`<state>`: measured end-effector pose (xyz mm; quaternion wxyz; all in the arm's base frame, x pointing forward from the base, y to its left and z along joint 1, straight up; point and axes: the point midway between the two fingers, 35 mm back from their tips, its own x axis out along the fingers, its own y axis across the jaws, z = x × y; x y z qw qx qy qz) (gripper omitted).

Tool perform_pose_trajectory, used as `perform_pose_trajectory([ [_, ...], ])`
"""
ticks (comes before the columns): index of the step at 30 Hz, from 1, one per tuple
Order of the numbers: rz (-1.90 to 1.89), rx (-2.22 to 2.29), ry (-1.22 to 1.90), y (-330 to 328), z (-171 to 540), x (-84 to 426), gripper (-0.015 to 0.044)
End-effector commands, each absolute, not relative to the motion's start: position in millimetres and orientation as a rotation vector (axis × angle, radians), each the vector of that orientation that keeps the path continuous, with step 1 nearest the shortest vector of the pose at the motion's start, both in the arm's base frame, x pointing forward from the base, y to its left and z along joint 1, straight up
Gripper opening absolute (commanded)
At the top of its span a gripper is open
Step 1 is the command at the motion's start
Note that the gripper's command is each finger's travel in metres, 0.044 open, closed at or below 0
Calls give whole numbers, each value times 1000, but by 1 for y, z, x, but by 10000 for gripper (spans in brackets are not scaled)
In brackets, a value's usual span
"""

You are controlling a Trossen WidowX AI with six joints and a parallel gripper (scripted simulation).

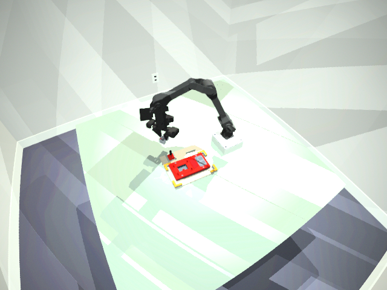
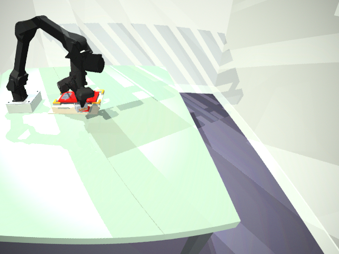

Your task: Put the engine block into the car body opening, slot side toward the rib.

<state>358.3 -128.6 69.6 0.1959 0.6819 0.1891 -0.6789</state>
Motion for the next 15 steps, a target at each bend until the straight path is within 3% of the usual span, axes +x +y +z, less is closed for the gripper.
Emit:
perform_pose_trajectory([
  [1,-1876,1924,521,-129,92,360,0],
  [15,-1876,1924,521,-126,134,353,0],
])
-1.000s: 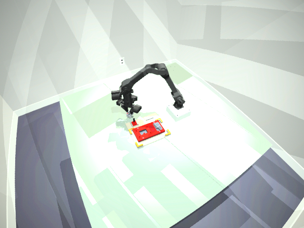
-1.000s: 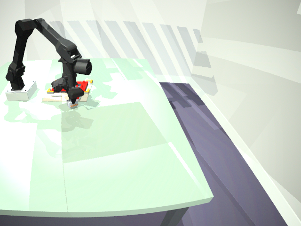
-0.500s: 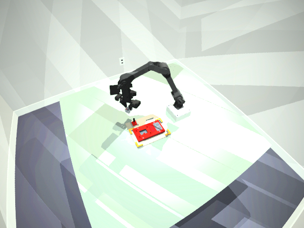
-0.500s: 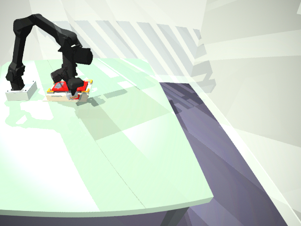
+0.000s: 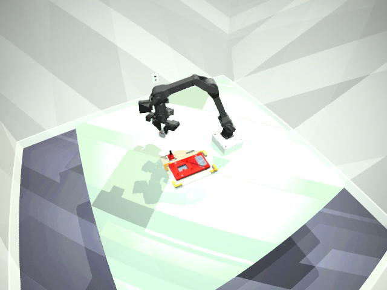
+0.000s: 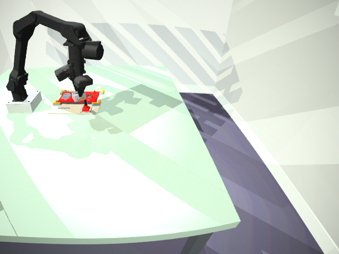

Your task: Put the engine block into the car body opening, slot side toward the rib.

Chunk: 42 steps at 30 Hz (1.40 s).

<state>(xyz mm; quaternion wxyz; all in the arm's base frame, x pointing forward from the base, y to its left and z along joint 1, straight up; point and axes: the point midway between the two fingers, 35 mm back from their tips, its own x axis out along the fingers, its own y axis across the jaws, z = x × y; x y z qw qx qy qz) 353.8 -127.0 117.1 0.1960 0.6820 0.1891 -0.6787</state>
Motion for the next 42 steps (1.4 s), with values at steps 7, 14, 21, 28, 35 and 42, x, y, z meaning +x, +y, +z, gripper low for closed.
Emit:
perform_pose_trajectory([
  [7,-1872,1920,526,-126,134,353,0],
  [14,-1733,1781,702,-117,131,355,0],
  [21,-1572,1615,873,-108,128,358,0],
  [28,-1405,1442,1023,-100,124,359,0],
  [35,-1232,1264,1152,-91,121,361,0],
  [42,-1055,1081,1261,-82,117,362,0],
])
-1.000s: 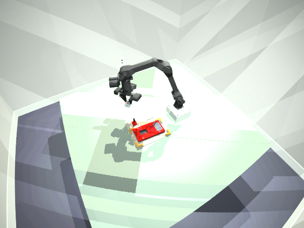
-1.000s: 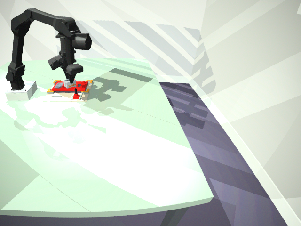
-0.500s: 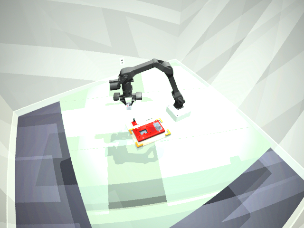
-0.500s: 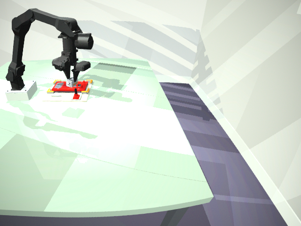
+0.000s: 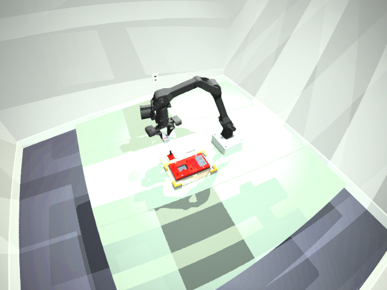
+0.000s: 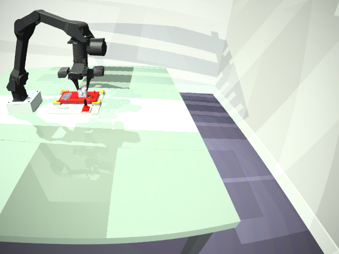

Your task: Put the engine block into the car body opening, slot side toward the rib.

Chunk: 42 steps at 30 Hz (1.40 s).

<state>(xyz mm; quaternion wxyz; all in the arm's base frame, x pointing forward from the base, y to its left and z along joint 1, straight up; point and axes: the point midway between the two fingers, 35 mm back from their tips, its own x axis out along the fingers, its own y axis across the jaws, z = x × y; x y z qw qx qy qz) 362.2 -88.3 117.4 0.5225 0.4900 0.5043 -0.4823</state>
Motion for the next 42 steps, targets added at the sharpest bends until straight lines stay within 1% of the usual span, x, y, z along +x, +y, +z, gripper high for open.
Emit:
perform_pose_trajectory([
  [1,-1030,1054,1275,-81,117,362,0],
  [21,-506,515,1477,-57,107,364,0],
  [42,56,-63,1539,-31,96,364,0],
])
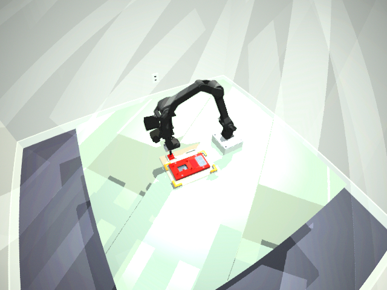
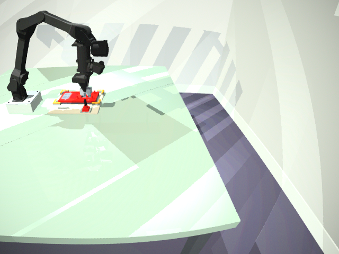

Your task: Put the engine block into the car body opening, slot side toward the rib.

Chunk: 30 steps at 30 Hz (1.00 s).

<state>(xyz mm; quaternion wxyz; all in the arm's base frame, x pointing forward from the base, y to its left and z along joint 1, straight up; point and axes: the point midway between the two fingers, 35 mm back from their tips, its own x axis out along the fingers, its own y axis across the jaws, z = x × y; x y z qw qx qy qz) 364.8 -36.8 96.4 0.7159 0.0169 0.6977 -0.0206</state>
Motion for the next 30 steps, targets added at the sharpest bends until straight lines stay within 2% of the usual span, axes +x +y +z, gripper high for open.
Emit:
perform_pose_trajectory([
  [1,83,-91,1538,-30,96,364,0],
  [30,855,-883,1363,6,82,360,0],
])
